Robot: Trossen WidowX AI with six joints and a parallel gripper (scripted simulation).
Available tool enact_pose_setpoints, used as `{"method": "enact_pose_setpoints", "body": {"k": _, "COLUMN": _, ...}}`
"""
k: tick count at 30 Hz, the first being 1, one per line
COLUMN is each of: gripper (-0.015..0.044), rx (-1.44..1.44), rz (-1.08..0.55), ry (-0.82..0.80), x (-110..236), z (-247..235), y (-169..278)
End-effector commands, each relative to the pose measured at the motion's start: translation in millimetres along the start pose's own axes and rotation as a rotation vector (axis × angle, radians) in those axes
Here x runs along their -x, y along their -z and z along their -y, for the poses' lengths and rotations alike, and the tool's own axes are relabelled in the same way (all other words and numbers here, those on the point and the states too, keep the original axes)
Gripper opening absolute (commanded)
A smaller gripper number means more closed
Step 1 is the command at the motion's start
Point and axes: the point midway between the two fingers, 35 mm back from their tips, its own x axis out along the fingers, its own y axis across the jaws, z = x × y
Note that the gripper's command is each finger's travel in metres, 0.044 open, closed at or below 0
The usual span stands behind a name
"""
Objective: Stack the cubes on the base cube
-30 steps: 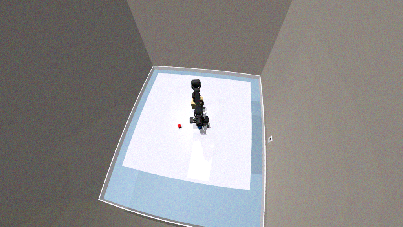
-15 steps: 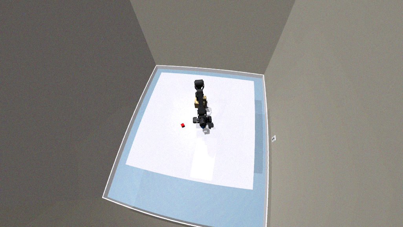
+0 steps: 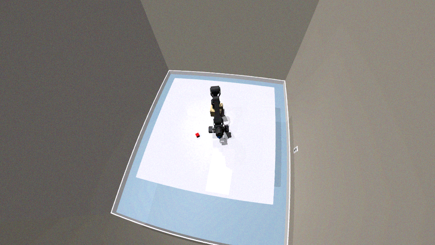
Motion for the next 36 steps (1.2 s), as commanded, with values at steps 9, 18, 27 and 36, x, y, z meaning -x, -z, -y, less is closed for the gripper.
{"method": "enact_pose_setpoints", "body": {"k": 9, "gripper": 0.0205, "rx": -0.001, "rz": 0.002, "ry": 0.004, "x": -0.1, "z": 0.5, "y": -0.4}}
{"method": "enact_pose_setpoints", "body": {"k": 18, "gripper": 0.0205, "rx": 0.0, "rz": 0.0, "ry": 0.0, "x": 15.1, "z": -0.1, "y": -0.1}}
{"method": "enact_pose_setpoints", "body": {"k": 27, "gripper": 0.0205, "rx": 0.0, "rz": 0.0, "ry": 0.0, "x": 29.8, "z": -0.2, "y": -0.2}}
{"method": "enact_pose_setpoints", "body": {"k": 36, "gripper": 0.0265, "rx": -0.087, "rz": -0.001, "ry": 0.005, "x": 31.0, "z": 15.9, "y": -4.7}}
